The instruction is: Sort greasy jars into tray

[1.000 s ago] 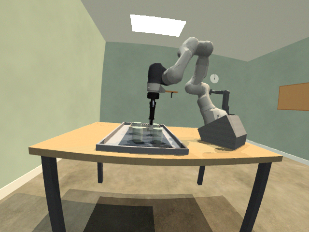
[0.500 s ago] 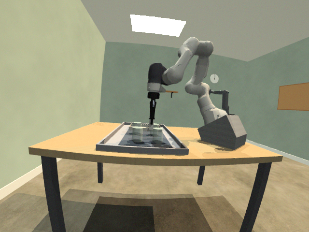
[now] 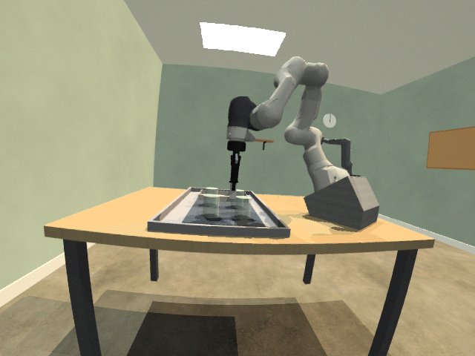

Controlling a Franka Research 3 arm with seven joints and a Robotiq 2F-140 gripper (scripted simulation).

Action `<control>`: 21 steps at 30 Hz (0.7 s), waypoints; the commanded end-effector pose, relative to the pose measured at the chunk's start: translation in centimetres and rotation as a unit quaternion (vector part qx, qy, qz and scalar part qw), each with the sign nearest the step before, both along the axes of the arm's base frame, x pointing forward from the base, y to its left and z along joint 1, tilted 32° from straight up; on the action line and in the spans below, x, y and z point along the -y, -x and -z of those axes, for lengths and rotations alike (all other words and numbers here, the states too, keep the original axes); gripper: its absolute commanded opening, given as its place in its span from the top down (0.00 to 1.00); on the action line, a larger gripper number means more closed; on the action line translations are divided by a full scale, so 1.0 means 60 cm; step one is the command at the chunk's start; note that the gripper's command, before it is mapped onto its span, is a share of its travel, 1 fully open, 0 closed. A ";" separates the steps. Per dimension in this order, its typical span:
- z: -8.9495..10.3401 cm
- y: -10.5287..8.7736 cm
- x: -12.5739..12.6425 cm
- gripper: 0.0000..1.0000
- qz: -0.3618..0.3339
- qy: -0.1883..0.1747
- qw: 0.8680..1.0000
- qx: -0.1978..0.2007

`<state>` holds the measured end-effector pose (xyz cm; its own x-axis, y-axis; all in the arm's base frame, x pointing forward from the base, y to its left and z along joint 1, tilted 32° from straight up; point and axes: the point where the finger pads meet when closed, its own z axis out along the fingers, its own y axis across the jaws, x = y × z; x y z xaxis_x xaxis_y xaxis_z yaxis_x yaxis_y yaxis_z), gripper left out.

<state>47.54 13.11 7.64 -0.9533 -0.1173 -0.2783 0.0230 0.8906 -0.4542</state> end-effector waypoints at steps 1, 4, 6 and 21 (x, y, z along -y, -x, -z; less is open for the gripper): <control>-0.001 0.002 0.002 1.00 0.005 -0.001 1.000 0.001; -0.001 0.003 0.002 1.00 0.005 -0.001 1.000 0.001; -0.001 0.004 0.002 1.00 0.005 -0.001 1.000 0.001; -0.001 -0.035 0.003 1.00 0.005 -0.001 1.000 0.001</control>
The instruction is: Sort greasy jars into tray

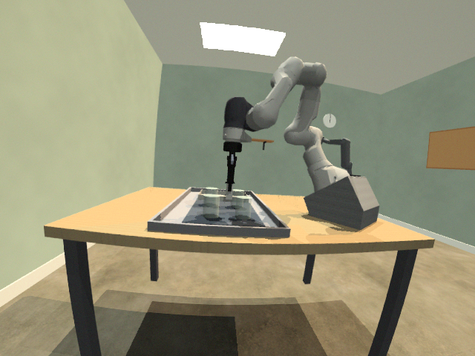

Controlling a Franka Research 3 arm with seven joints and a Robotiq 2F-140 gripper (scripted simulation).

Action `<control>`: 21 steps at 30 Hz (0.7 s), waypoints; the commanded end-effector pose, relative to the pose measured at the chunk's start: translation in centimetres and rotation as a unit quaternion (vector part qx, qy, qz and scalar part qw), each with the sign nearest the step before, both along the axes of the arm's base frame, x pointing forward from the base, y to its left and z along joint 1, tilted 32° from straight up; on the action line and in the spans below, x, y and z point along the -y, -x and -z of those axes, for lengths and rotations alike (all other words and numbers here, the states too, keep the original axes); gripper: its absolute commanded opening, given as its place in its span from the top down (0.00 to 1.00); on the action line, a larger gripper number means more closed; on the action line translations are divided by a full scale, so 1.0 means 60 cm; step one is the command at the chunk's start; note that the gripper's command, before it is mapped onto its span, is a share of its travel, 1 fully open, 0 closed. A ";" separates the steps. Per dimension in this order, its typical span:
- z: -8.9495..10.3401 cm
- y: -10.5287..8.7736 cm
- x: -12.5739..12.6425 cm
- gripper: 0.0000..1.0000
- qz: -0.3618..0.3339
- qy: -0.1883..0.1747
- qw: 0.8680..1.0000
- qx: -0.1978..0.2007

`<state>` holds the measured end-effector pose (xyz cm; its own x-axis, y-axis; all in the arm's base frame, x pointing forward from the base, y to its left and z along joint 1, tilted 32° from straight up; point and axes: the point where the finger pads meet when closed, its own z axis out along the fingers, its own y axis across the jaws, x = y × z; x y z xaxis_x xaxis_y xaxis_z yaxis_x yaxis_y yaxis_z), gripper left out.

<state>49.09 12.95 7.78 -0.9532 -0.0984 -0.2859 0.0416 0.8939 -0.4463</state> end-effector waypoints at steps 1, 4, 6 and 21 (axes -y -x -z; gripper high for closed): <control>0.002 -0.013 0.001 1.00 -0.003 0.003 1.000 -0.003; 0.002 -0.018 0.001 1.00 -0.003 0.003 1.000 -0.003; 0.002 -0.018 0.001 1.00 -0.003 0.003 1.000 -0.003; 0.002 -0.018 0.001 1.00 -0.003 0.003 1.000 -0.003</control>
